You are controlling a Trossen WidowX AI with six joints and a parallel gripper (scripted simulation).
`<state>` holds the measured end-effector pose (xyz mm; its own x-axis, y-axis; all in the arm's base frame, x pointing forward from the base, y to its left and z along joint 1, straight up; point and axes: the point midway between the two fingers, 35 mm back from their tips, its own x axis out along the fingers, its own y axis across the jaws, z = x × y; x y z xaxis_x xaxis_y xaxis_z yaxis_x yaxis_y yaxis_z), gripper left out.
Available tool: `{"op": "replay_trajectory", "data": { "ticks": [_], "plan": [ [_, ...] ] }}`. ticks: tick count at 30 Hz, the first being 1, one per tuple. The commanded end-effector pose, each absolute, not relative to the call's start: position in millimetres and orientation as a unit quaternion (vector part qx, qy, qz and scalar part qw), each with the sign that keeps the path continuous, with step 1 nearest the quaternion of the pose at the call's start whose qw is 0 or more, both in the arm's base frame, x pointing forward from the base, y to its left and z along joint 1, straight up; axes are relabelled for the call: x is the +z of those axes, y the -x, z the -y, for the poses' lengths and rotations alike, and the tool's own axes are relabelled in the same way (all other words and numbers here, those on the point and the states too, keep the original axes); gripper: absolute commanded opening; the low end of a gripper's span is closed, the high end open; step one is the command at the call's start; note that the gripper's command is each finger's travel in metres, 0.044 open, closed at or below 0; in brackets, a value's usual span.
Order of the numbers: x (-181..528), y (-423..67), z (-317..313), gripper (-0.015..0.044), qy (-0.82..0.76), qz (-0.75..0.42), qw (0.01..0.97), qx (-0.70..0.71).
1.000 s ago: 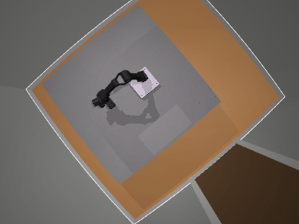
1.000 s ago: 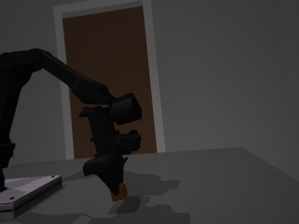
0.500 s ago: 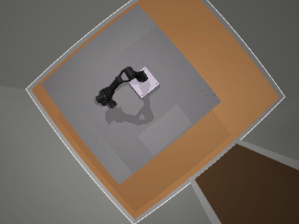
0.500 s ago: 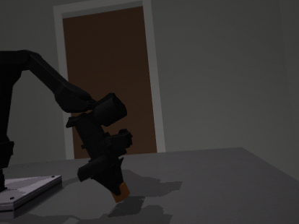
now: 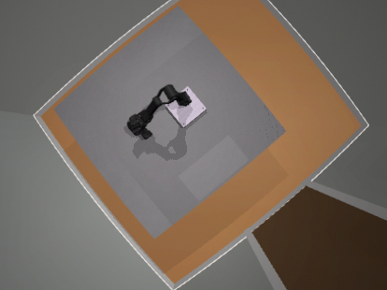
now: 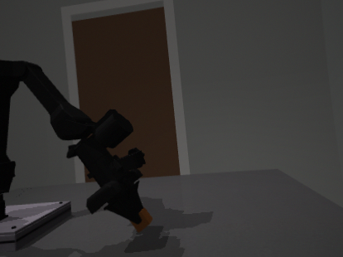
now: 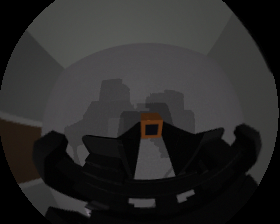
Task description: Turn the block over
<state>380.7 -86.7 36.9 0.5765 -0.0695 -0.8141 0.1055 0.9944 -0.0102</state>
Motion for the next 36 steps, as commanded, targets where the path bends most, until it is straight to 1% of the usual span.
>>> {"op": "replay_trajectory", "data": {
  "ticks": [1, 14, 28, 36],
  "plan": [
    [26, -381, 87, 0.0000, -0.021, -0.440, 0.896, -0.048],
    [9, -385, 88, 0.0000, -0.018, -0.349, 0.936, -0.050],
    [9, -372, 85, 0.0000, -0.010, -0.250, 0.967, -0.050],
    [12, -371, 84, 0.0000, -0.009, -0.233, 0.971, -0.050]
  ]
}}
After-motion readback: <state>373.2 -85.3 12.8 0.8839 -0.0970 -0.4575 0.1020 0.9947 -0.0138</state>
